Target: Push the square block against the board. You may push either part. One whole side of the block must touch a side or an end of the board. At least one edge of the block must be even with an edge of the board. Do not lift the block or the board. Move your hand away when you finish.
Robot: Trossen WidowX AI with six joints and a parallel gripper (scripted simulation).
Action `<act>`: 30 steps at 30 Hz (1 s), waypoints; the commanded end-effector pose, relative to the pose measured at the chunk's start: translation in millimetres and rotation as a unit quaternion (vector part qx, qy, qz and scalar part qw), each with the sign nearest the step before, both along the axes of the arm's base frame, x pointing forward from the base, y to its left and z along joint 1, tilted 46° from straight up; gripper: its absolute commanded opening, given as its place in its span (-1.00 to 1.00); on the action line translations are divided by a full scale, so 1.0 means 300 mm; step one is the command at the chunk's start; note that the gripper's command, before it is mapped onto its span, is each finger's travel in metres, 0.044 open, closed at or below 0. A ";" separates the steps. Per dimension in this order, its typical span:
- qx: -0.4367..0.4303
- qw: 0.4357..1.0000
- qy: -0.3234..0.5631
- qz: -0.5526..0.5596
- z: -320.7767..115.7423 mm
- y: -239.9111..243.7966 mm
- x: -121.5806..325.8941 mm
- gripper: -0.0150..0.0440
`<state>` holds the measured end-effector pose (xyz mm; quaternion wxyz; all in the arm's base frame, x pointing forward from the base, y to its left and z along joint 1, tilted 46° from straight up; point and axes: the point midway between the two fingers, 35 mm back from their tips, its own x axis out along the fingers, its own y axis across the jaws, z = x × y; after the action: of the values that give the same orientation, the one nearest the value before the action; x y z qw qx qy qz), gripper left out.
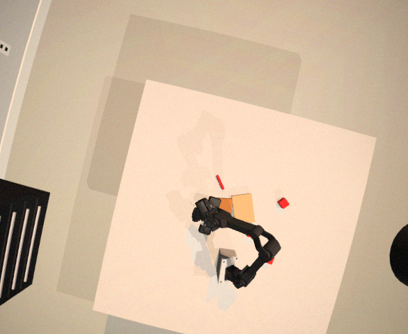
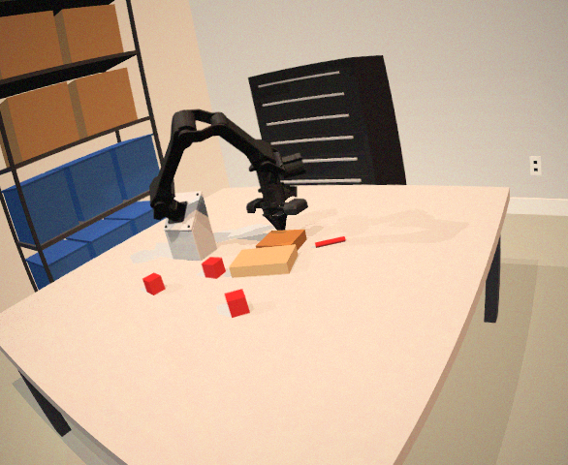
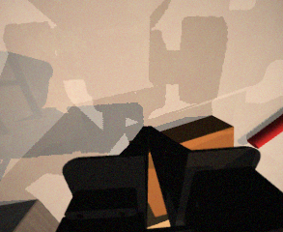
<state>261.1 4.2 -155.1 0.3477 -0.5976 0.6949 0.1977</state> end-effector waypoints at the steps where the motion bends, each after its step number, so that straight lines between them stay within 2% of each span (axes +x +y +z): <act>1: -0.011 1.000 0.006 -0.005 0.016 -0.043 -0.014 -0.49; 30: -0.011 1.000 0.005 -0.006 -0.057 0.026 0.025 -0.49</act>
<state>267.4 8.1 -167.6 0.3376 -0.5982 0.7011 0.1913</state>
